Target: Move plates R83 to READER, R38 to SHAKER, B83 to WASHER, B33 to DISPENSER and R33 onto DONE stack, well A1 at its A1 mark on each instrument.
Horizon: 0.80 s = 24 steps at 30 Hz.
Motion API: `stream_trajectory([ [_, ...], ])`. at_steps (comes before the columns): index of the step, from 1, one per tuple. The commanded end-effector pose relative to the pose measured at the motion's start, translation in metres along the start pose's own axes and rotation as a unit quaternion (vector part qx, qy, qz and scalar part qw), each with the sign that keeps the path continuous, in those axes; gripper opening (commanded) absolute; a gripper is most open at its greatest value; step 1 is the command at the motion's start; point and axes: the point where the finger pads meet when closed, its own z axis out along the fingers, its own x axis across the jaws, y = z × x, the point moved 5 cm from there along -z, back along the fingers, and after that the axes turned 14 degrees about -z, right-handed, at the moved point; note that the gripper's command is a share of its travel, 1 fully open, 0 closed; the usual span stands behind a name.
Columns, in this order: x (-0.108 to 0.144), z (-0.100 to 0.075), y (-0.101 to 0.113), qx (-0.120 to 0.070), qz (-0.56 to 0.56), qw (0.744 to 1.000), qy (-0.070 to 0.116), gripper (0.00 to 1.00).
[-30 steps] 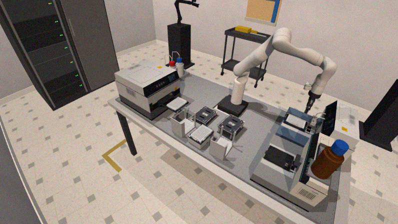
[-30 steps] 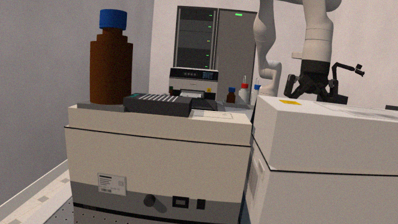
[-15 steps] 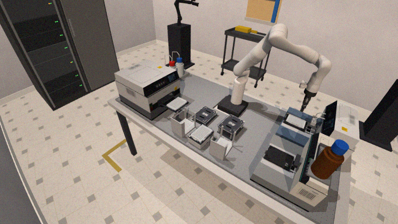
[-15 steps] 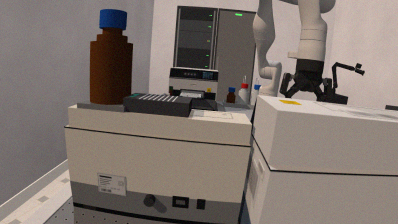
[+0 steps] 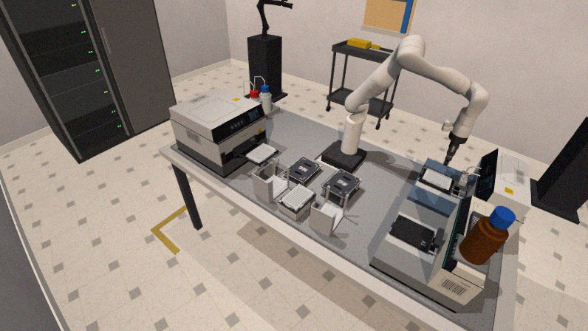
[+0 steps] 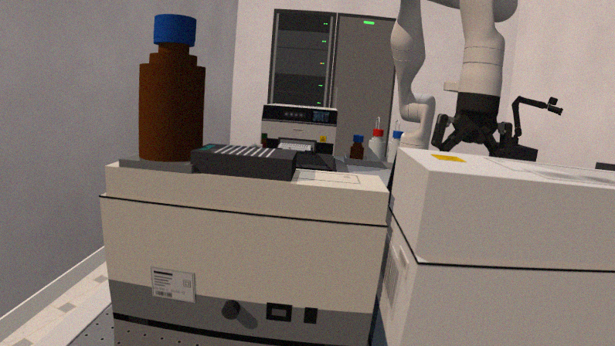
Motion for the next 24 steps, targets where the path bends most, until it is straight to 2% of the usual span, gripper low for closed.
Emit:
stream_trajectory([
  [1, -0.001, 0.006, 0.000, 0.000, 0.004, 1.000, -0.001, 1.00],
  [24, 0.001, 0.033, 0.000, 0.000, 0.003, 1.000, -0.001, 1.00],
])
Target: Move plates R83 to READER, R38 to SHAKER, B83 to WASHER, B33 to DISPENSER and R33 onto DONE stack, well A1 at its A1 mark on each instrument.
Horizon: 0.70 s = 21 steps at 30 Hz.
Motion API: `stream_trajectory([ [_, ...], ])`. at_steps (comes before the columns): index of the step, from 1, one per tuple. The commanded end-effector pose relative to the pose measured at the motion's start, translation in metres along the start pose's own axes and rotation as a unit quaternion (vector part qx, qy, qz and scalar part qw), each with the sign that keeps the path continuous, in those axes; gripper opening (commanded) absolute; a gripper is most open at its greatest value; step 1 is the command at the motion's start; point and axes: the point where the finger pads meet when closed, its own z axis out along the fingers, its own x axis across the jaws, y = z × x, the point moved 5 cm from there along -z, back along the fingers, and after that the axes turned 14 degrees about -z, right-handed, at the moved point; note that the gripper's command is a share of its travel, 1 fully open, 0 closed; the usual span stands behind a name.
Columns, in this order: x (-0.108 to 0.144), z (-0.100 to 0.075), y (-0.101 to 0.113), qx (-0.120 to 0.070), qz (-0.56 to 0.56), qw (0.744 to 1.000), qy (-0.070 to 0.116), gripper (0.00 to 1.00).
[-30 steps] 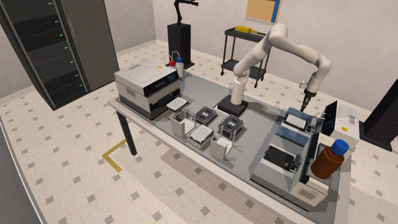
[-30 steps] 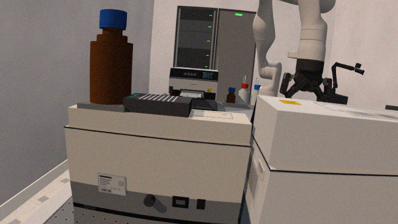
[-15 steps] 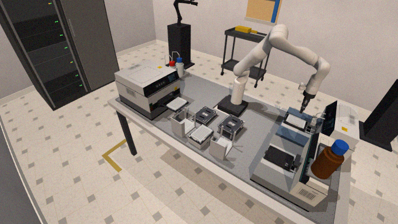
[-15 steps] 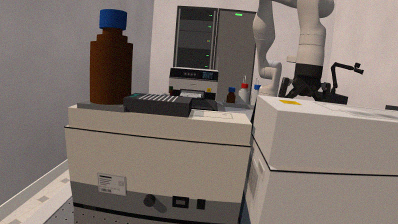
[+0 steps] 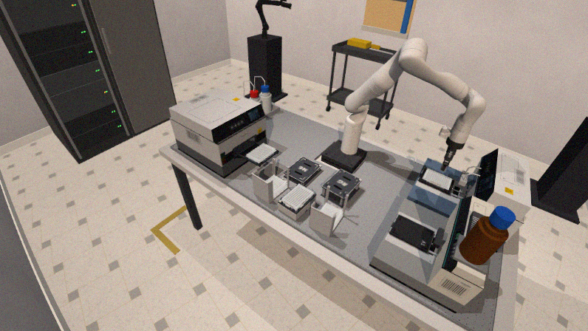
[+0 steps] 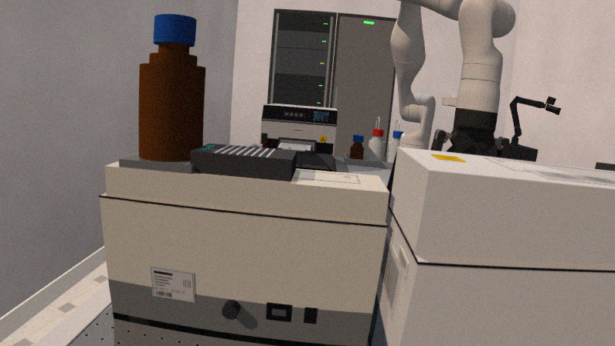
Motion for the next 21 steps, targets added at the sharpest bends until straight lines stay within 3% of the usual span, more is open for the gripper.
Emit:
stream_trajectory([
  [1, 0.001, 0.004, 0.000, 0.000, 0.002, 1.000, 0.000, 1.00],
  [21, 0.002, 0.028, 0.000, 0.000, 0.002, 1.000, 0.000, 1.00],
])
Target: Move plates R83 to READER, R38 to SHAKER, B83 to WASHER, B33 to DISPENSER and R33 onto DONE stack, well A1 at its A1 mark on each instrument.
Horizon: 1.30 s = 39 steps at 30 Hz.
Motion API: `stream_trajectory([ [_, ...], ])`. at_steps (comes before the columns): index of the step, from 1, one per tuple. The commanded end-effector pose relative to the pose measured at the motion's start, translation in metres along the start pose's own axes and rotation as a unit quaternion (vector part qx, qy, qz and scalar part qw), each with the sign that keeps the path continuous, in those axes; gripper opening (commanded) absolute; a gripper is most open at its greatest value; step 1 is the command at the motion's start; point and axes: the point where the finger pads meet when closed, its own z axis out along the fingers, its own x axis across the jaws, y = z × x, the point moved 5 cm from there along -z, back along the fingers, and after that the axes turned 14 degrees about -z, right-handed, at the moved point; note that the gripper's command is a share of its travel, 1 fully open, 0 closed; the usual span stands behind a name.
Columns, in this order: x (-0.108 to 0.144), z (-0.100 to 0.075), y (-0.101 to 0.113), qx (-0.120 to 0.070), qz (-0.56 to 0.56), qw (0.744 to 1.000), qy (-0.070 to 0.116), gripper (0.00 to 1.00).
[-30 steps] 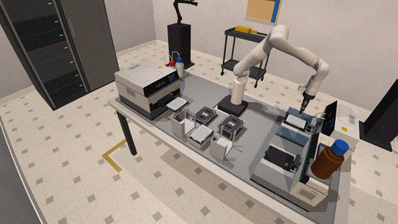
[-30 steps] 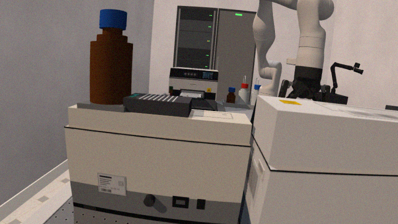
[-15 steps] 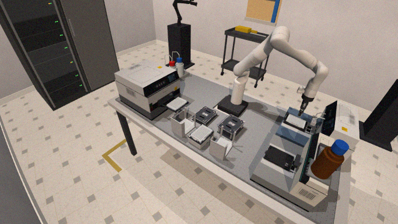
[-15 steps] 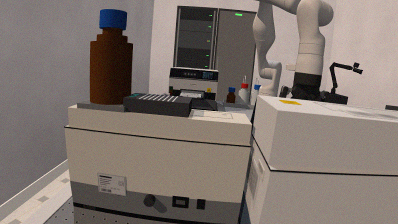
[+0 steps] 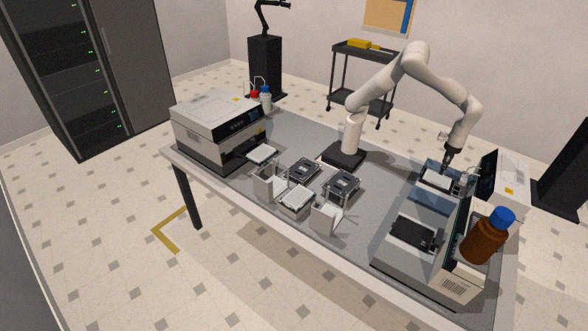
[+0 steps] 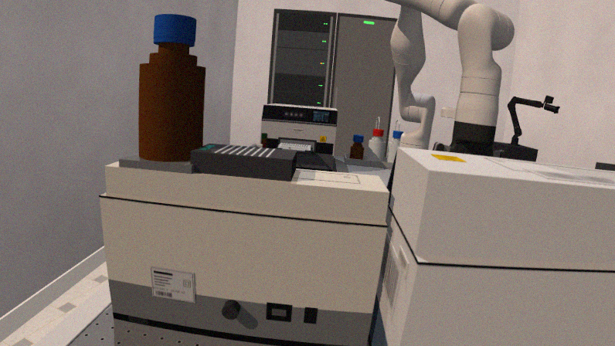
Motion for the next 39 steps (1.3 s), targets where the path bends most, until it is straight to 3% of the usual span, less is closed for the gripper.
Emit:
stream_trajectory([
  [1, 0.001, 0.006, 0.000, 0.000, 0.002, 1.000, -0.001, 1.00],
  [21, 0.001, 0.030, 0.000, 0.000, 0.002, 1.000, -0.001, 1.00],
  [39, 0.001, 0.029, 0.001, 0.000, 0.002, 1.000, 0.000, 1.00],
])
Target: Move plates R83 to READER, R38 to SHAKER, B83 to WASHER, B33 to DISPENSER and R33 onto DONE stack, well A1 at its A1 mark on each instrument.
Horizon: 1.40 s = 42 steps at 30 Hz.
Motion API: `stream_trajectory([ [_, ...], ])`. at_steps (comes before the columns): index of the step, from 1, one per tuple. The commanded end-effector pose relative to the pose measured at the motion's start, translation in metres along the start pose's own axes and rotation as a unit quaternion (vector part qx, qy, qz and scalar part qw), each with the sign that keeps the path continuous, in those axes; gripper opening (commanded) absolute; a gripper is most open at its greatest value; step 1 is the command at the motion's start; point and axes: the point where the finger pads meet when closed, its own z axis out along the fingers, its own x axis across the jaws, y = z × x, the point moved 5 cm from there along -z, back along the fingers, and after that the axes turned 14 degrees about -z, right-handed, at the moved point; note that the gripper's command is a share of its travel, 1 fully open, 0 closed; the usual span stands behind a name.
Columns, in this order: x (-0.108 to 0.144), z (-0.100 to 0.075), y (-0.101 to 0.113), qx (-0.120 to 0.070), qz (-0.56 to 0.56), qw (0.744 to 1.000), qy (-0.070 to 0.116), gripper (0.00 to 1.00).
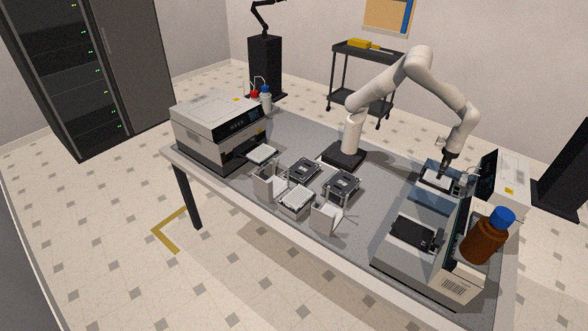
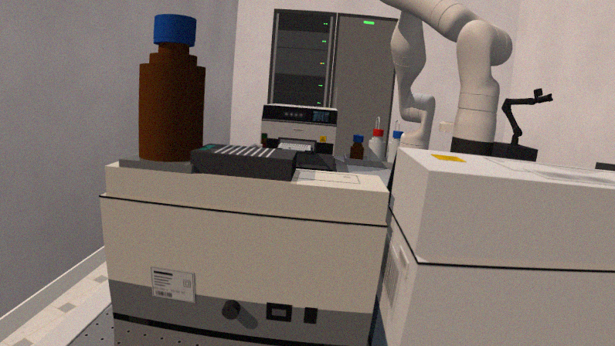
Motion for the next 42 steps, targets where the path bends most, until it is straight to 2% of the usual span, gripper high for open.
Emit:
stream_trajectory([
  [1, 0.000, 0.001, 0.001, -0.002, 0.002, 1.000, 0.000, 1.00],
  [13, 0.000, 0.000, 0.001, -0.001, 0.000, 1.000, 0.000, 1.00],
  [29, 0.000, 0.021, 0.001, -0.001, 0.001, 1.000, -0.002, 1.00],
  [42, 0.000, 0.020, 0.000, -0.001, 0.003, 1.000, 0.000, 1.00],
])
